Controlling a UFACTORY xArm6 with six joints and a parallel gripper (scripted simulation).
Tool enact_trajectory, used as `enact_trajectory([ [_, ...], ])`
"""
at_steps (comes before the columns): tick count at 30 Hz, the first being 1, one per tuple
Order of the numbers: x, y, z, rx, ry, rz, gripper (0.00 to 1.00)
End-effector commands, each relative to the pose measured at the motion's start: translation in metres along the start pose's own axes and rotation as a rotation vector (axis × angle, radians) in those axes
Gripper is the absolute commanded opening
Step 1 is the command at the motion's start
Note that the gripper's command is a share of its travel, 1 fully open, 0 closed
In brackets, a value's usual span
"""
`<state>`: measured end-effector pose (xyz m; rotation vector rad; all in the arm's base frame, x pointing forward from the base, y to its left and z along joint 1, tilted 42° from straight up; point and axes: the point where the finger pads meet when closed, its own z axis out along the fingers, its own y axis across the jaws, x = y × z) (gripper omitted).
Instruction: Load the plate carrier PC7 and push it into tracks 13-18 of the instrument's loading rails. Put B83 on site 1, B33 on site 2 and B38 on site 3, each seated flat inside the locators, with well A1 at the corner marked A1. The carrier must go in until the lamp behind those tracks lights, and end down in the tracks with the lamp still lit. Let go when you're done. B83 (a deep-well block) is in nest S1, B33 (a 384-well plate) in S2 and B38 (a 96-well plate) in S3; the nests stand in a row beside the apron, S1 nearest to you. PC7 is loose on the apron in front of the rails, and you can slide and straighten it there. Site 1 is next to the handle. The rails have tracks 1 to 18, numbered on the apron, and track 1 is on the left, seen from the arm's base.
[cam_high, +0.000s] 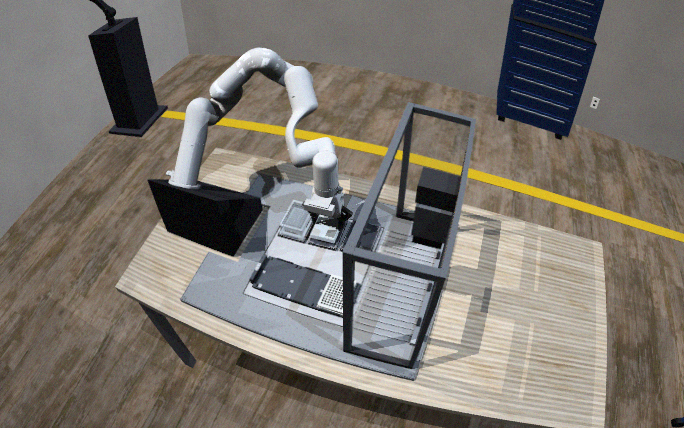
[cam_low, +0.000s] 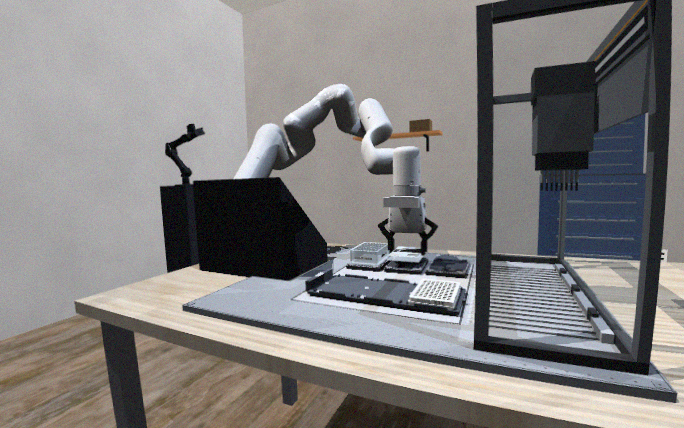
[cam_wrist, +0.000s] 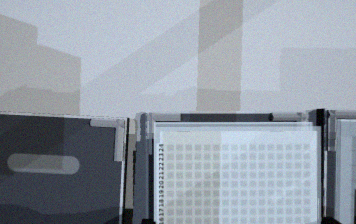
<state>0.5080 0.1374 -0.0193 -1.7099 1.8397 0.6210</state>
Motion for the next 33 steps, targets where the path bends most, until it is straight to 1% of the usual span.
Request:
enact_trajectory([
  [1,0.000,-0.002,-0.003,0.004,0.001,-0.001,0.00],
  [4,0.000,-0.002,-0.003,0.004,0.001,-0.001,0.00],
  [12,0.000,-0.002,-0.016,0.004,0.001,-0.001,0.00],
  [14,0.000,-0.002,-0.016,0.004,0.001,-0.001,0.00],
  [29,0.000,-0.002,-0.041,0.004,0.001,-0.001,0.00],
  [33,0.000,-0.002,-0.044,0.004,0.001,-0.001,0.00],
])
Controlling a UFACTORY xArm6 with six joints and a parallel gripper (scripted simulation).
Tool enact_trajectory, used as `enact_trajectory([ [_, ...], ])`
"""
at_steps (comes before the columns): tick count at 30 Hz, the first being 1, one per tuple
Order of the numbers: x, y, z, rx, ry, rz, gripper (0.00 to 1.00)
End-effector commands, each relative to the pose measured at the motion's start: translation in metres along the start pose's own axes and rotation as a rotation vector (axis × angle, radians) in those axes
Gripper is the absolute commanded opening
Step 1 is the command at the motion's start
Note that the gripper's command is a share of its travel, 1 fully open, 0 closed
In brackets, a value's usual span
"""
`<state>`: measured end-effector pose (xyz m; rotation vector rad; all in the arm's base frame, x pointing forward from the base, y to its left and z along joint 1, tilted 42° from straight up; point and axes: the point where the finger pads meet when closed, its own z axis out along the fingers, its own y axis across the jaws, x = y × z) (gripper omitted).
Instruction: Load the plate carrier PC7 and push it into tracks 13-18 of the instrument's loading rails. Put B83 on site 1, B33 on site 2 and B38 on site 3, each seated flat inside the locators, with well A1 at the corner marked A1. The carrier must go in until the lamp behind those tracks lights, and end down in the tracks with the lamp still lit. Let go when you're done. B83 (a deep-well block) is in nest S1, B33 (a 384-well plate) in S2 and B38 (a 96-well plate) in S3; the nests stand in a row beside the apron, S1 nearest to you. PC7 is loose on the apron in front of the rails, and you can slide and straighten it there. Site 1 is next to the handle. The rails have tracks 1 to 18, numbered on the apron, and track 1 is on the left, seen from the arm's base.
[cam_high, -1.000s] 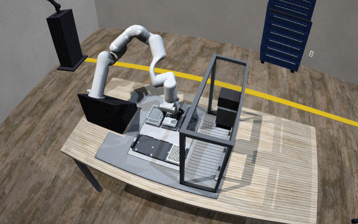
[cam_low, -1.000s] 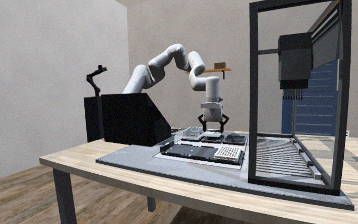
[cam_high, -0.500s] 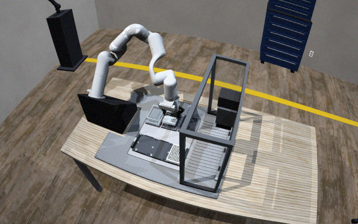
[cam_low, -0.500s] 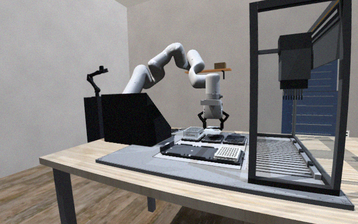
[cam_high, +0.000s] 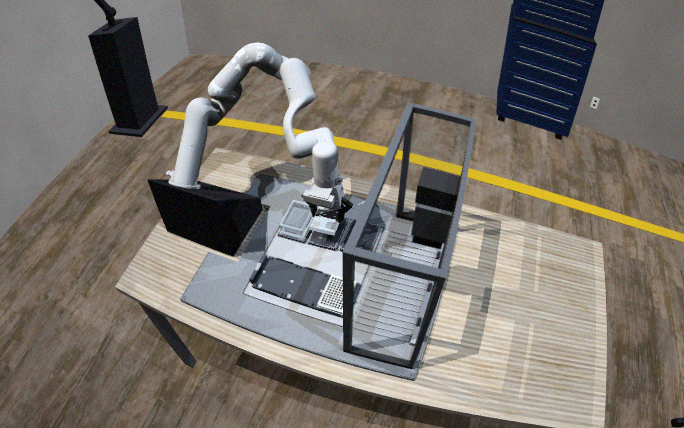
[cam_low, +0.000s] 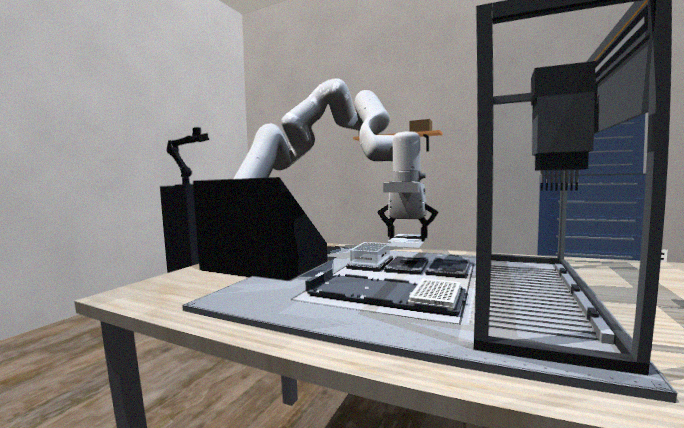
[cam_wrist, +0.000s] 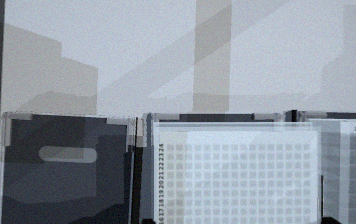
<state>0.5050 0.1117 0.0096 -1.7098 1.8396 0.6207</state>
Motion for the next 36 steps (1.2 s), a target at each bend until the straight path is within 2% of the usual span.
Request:
enact_trajectory([
  [1,0.000,-0.001,-0.007,0.004,0.001,-0.001,0.00],
  [30,0.000,-0.001,-0.052,0.004,0.001,-0.001,0.00],
  [36,0.000,-0.001,-0.055,0.004,0.001,-0.001,0.00],
])
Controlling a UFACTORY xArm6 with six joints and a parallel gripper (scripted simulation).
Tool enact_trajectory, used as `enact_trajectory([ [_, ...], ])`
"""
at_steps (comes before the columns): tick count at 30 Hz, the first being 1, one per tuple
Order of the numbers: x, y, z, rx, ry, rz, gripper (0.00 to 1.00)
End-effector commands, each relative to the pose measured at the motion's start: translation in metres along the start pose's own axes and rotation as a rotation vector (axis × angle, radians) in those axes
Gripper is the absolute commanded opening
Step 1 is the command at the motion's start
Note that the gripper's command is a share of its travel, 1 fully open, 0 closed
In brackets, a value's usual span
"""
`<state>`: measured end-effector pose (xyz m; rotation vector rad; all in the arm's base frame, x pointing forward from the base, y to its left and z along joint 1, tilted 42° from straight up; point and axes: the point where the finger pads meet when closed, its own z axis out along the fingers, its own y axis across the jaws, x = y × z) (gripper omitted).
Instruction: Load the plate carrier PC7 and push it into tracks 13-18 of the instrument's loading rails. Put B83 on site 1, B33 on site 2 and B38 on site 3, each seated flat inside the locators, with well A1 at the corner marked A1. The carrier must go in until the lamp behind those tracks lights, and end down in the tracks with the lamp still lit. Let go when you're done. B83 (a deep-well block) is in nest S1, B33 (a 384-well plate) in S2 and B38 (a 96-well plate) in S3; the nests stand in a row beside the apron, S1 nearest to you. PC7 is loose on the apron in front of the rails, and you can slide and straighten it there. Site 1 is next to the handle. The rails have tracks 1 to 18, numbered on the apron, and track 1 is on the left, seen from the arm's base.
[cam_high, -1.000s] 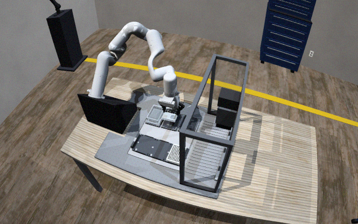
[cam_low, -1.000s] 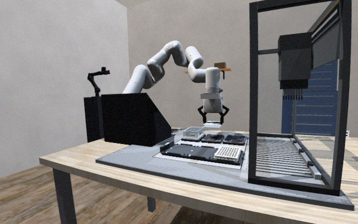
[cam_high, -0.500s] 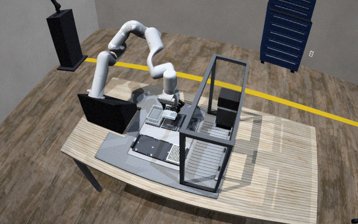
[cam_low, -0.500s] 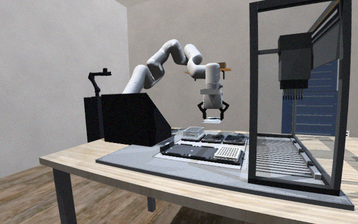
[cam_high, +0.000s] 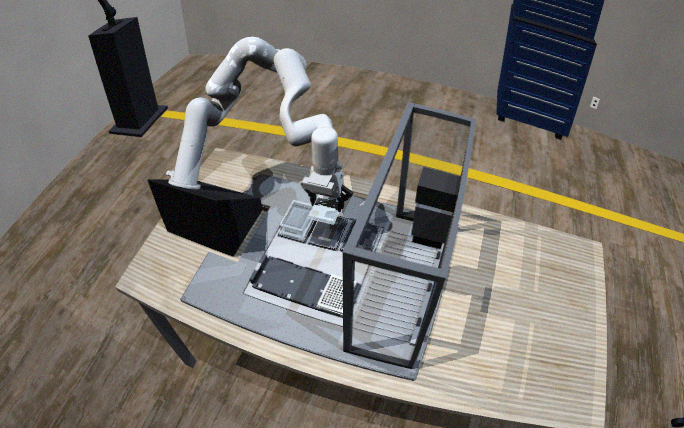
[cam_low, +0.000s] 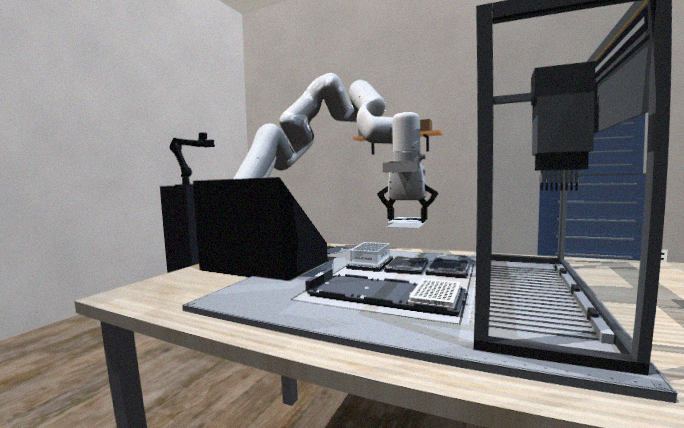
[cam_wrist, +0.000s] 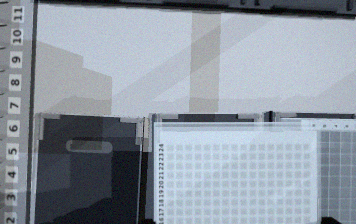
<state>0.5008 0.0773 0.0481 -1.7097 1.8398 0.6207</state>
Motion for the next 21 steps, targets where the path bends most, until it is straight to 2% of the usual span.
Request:
enact_trajectory([
  [1,0.000,-0.001,-0.003,0.004,0.001,-0.001,0.00],
  [6,0.000,-0.001,-0.003,0.004,0.001,-0.001,0.00],
  [11,0.025,-0.002,-0.003,0.004,0.001,-0.168,0.00],
  [13,0.025,-0.002,-0.003,0.004,0.001,-0.168,0.00],
  [21,0.065,-0.003,-0.003,0.003,0.002,-0.434,0.00],
])
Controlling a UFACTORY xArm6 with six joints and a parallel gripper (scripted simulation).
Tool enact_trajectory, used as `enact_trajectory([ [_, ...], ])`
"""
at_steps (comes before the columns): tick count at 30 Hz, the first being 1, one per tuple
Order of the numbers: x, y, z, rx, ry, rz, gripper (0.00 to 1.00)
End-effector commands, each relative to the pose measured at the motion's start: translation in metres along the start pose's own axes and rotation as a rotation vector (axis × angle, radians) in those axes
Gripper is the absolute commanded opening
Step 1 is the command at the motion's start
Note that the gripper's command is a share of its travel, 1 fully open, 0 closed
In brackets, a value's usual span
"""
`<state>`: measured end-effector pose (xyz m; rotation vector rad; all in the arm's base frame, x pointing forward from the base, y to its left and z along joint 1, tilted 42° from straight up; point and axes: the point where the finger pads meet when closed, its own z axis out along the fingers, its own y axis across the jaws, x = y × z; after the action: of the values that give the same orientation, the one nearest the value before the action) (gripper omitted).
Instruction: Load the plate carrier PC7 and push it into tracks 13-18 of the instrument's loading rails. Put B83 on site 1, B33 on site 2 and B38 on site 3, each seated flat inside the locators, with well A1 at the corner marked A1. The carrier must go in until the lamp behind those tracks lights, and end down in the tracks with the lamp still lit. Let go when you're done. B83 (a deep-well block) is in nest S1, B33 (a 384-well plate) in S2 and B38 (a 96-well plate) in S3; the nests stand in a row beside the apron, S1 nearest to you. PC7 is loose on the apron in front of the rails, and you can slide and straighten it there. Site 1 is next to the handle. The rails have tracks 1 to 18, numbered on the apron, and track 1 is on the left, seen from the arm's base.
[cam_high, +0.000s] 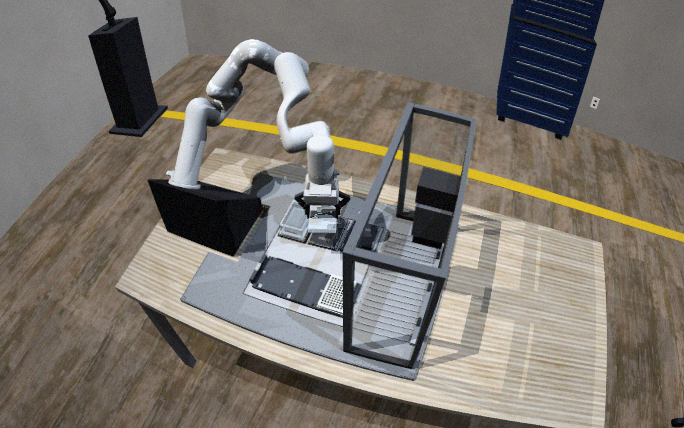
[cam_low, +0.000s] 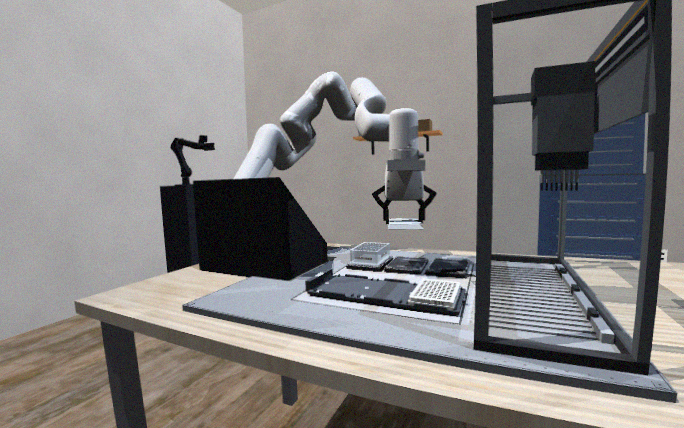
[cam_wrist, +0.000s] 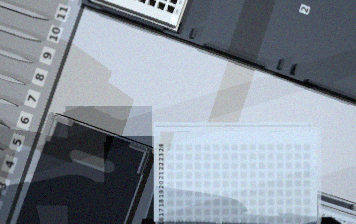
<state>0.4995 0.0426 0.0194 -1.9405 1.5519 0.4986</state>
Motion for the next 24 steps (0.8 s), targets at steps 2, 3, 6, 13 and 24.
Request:
enact_trajectory([
  [2,0.030,0.006,-0.001,0.012,-0.005,-0.208,0.00],
  [3,0.034,0.007,-0.001,0.012,-0.005,-0.241,0.00],
  [6,0.049,0.011,-0.001,0.012,-0.004,-0.341,0.00],
  [13,0.073,0.018,0.000,0.013,-0.003,-0.508,0.00],
  [24,0.126,0.032,0.000,0.013,0.000,-0.875,0.00],
])
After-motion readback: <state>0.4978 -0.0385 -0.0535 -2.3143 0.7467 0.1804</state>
